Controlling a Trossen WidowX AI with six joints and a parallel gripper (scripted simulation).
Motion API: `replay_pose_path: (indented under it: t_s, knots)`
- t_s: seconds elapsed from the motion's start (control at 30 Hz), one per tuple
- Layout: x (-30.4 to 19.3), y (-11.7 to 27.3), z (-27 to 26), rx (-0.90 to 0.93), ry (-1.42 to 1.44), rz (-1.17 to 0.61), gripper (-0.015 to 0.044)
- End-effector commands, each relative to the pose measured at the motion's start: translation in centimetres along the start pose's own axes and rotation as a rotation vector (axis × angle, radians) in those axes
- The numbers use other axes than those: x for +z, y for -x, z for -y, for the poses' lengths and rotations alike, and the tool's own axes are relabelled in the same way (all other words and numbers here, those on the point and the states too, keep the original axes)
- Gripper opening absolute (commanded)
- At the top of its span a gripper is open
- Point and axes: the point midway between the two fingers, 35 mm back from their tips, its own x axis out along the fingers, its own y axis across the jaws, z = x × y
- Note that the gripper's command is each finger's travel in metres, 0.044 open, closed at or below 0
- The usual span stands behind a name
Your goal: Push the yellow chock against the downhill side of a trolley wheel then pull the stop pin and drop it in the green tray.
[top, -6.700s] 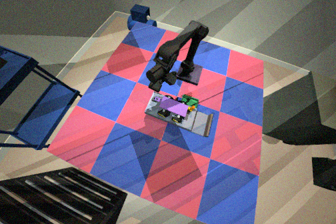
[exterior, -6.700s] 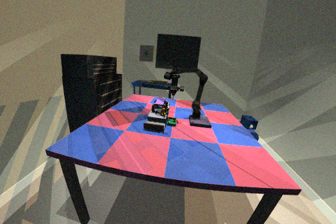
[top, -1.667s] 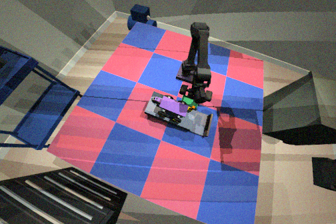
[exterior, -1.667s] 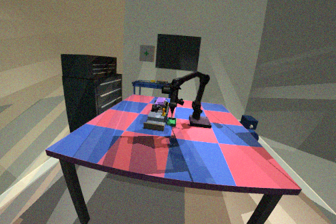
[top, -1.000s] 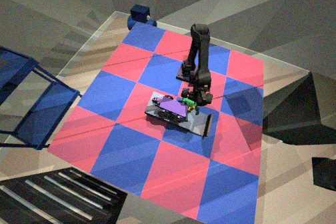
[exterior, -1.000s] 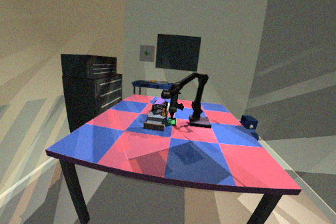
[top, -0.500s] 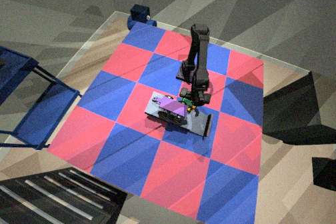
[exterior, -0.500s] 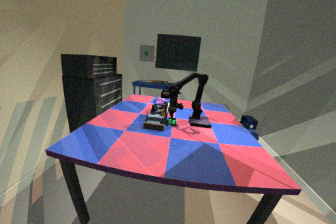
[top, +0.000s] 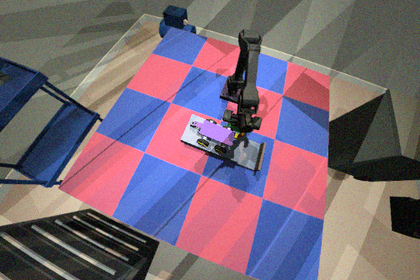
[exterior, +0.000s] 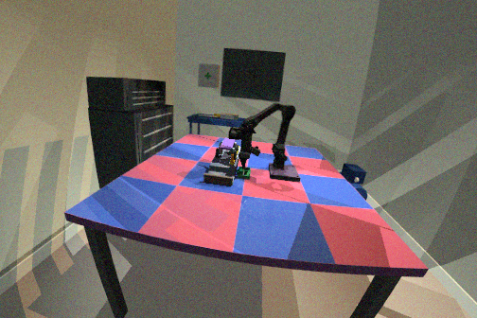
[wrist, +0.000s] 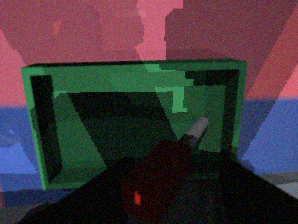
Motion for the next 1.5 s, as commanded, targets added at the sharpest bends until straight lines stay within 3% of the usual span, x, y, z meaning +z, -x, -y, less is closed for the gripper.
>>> replay_pose_path:
  t_s: [0.0,1.47]
  knots:
    - [0.1,-0.2,-0.2,-0.004,0.004,0.007,0.0190]
    - [-0.1,-1.0,-2.3,-0.002,0.004,0.006,0.0190]
